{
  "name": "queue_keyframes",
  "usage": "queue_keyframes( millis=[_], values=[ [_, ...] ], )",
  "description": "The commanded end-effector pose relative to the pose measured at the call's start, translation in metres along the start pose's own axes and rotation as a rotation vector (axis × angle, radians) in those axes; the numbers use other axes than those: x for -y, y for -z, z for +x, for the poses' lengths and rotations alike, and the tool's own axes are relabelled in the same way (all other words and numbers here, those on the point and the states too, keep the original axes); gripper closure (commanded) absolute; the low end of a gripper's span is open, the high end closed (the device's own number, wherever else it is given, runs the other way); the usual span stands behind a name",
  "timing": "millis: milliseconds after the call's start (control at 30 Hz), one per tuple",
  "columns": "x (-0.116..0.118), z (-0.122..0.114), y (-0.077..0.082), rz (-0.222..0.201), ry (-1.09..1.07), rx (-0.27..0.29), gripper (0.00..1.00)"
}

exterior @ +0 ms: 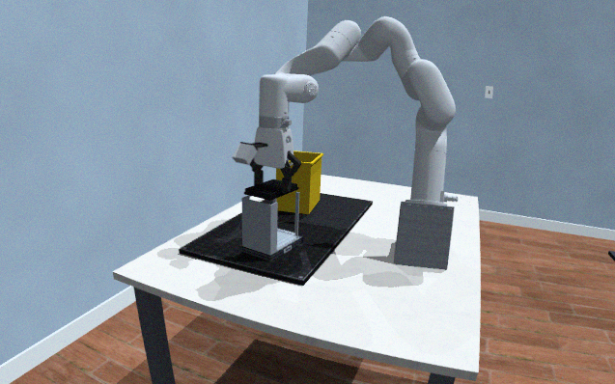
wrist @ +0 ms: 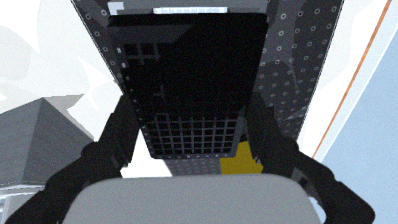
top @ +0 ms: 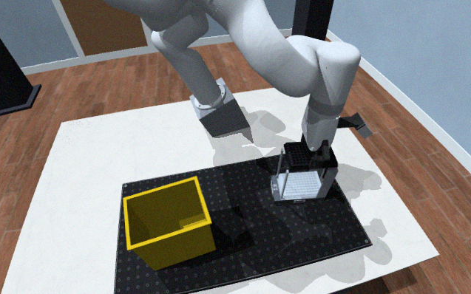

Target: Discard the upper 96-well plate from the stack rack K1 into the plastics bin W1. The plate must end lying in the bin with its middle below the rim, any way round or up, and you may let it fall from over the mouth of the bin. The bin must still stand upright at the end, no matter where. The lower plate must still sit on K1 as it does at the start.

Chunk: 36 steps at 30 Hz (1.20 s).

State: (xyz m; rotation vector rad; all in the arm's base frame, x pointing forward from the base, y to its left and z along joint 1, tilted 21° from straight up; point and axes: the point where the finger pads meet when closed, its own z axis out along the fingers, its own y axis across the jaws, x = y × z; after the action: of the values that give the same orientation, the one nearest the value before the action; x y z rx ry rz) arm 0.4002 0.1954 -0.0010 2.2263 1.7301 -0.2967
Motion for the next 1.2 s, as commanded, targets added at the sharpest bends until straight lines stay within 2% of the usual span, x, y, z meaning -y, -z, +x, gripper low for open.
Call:
queue_keyframes(
  millis=[0, 1167],
  values=[
    [-0.001, 0.001, 0.007, -0.003, 0.0, -0.003, 1.0],
    [-0.001, 0.001, 0.058, -0.003, 0.0, -0.004, 1.0]
  ],
)
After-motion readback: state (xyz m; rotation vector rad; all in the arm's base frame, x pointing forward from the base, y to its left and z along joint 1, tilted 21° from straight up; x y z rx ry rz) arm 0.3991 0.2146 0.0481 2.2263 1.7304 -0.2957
